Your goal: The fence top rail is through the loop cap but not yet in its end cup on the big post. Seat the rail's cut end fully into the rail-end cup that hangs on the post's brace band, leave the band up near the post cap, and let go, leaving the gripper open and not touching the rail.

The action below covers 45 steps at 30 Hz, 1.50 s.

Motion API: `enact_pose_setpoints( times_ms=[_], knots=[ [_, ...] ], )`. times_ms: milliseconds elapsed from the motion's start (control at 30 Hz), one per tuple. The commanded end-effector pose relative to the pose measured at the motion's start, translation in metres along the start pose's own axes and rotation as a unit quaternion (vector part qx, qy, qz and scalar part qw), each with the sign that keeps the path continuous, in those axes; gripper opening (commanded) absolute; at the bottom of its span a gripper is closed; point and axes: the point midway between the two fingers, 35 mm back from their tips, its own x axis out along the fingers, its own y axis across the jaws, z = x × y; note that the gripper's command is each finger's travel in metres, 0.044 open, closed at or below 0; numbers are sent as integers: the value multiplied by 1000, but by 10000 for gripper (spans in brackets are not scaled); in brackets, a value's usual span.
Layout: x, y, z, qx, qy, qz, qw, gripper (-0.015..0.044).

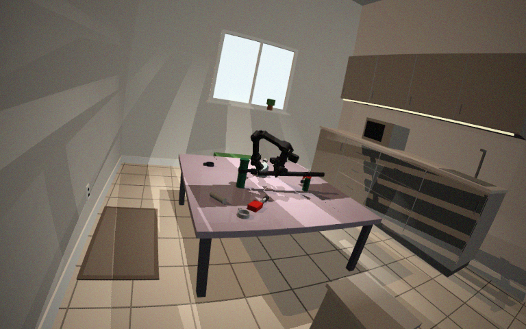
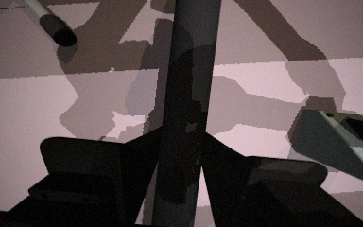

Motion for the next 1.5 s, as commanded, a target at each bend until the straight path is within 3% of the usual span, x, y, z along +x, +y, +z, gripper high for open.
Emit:
enact_pose_setpoints(
  times_ms=[0, 1467],
  knots=[
    [-3, 1, 1, -1, -1, 4, 1000, 0],
    [-1, 3, 25, -3, -2, -1, 1000, 0]
  ],
)
